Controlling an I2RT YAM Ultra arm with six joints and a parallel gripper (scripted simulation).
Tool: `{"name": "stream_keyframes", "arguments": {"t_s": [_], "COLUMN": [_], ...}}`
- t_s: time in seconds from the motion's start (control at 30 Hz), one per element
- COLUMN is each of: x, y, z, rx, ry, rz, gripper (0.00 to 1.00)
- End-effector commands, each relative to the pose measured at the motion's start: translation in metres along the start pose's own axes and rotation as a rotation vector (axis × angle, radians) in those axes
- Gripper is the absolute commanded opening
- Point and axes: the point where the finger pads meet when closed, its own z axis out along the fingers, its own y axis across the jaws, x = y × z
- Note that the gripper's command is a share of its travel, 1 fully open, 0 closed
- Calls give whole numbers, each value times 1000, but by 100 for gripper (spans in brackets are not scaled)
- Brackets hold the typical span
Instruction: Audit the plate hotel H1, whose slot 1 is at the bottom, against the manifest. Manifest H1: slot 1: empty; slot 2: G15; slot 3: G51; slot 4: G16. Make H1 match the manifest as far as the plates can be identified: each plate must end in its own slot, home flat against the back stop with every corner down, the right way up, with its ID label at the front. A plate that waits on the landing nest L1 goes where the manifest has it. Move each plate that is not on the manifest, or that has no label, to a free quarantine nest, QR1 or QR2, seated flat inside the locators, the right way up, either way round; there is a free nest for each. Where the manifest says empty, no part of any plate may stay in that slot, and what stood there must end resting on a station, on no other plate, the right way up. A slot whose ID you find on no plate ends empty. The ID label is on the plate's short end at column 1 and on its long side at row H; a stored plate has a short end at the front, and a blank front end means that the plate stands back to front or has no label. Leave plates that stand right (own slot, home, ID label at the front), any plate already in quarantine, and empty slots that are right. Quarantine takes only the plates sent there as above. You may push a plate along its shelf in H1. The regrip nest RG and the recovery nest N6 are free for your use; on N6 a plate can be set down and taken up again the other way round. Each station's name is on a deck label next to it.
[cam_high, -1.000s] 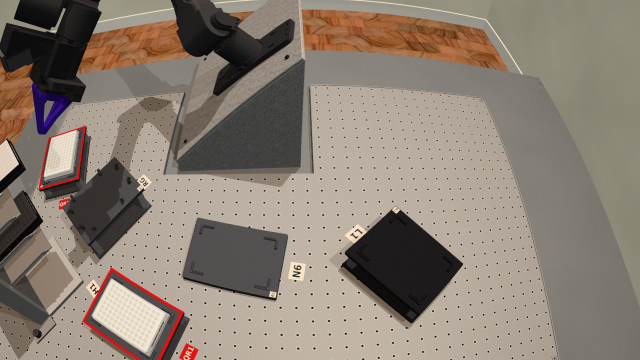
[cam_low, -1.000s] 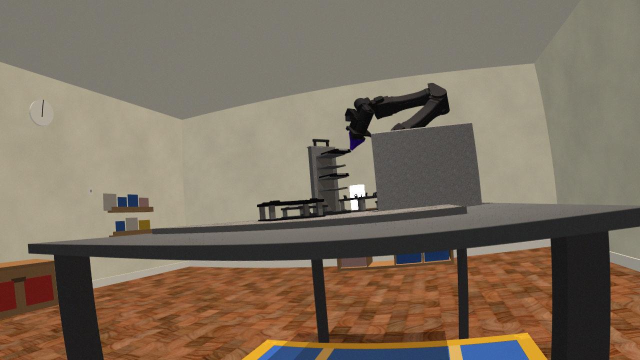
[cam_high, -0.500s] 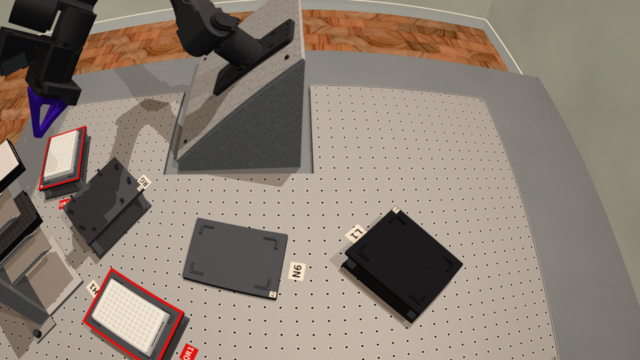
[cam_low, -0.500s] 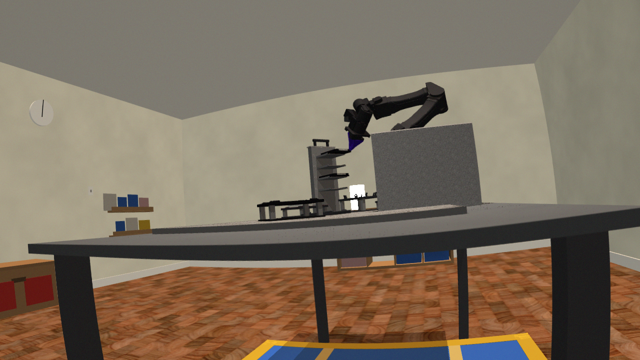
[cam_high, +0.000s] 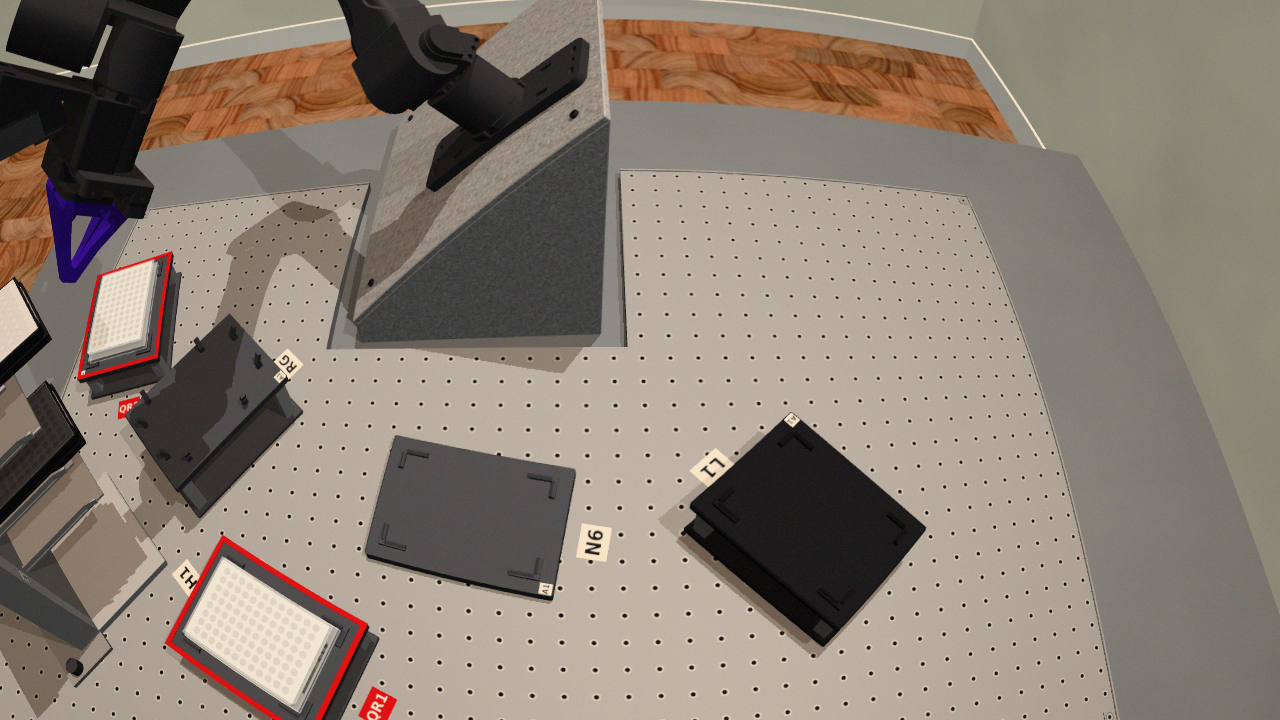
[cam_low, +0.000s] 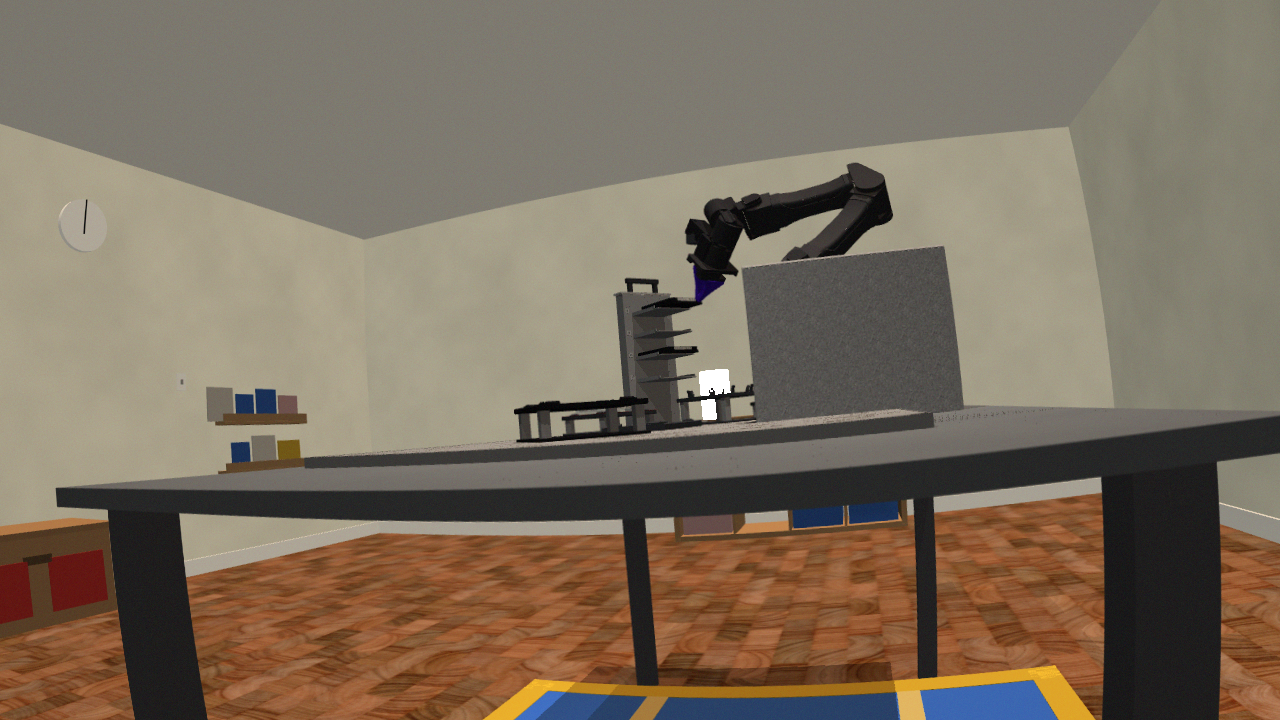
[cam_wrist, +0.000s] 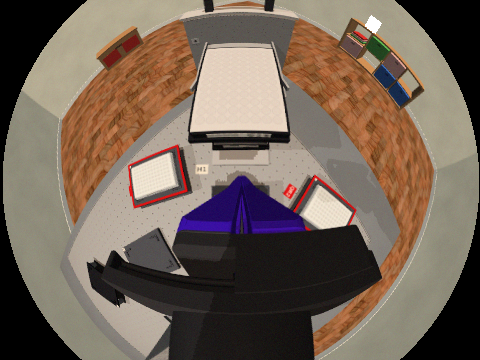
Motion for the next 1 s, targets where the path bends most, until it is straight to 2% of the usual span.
{"name": "stream_keyframes", "arguments": {"t_s": [0.0,0.97], "x": [-5,-17], "y": [0,0], "z": [0,11], "rx": [-7,-7], "ry": [-11,-11], "rz": [5,5], "gripper": [0,0]}}
